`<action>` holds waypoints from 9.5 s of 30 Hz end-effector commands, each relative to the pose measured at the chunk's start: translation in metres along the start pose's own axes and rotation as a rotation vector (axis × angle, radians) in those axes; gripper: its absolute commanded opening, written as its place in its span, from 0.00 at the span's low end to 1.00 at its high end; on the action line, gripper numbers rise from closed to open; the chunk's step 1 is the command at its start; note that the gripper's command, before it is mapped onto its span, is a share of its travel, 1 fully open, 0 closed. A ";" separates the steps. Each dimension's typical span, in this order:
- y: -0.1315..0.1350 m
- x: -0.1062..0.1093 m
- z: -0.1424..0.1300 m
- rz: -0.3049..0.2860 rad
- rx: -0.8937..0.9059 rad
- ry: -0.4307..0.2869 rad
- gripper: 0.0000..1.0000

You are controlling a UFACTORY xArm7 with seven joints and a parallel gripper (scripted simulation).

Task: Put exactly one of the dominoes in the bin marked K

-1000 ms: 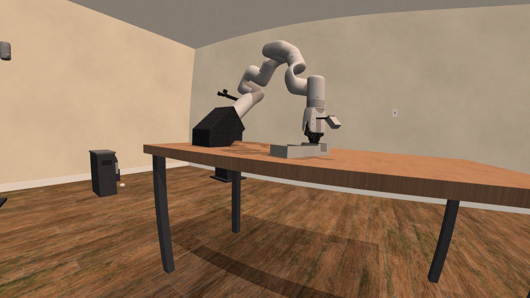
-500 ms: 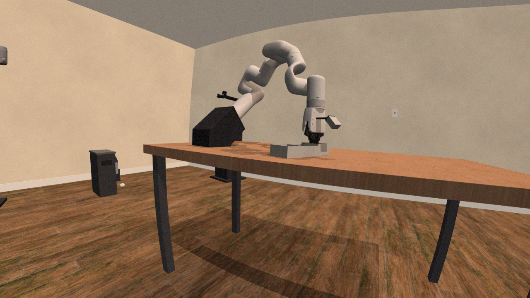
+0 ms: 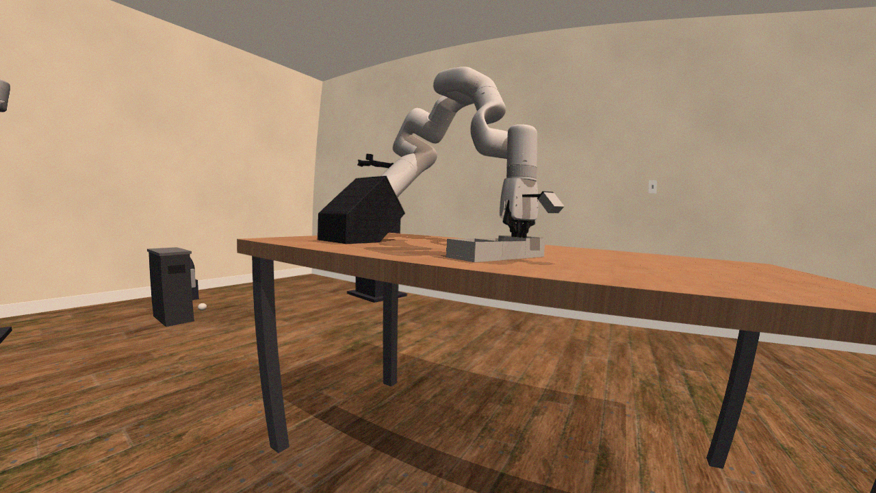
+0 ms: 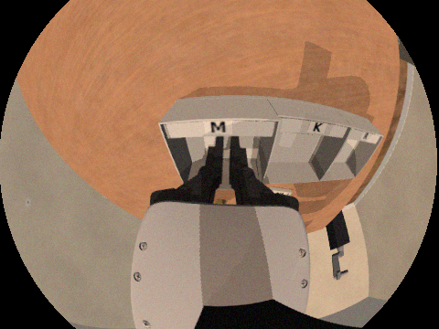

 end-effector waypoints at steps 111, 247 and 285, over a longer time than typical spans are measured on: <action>0.043 0.055 -0.083 -0.002 0.554 0.004 0.41; 0.041 0.048 -0.082 -0.002 0.554 0.004 0.00; 0.075 0.055 0.001 -0.016 0.951 0.012 0.00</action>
Point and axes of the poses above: the point where the finger pads meet when closed, its own x axis back along the fingers, its own y axis across the jaws, z = x × y, the point moved 7 cm from there along x, back along the fingers, and after that the axes turned 3 degrees about -x, right-handed, at the moved point
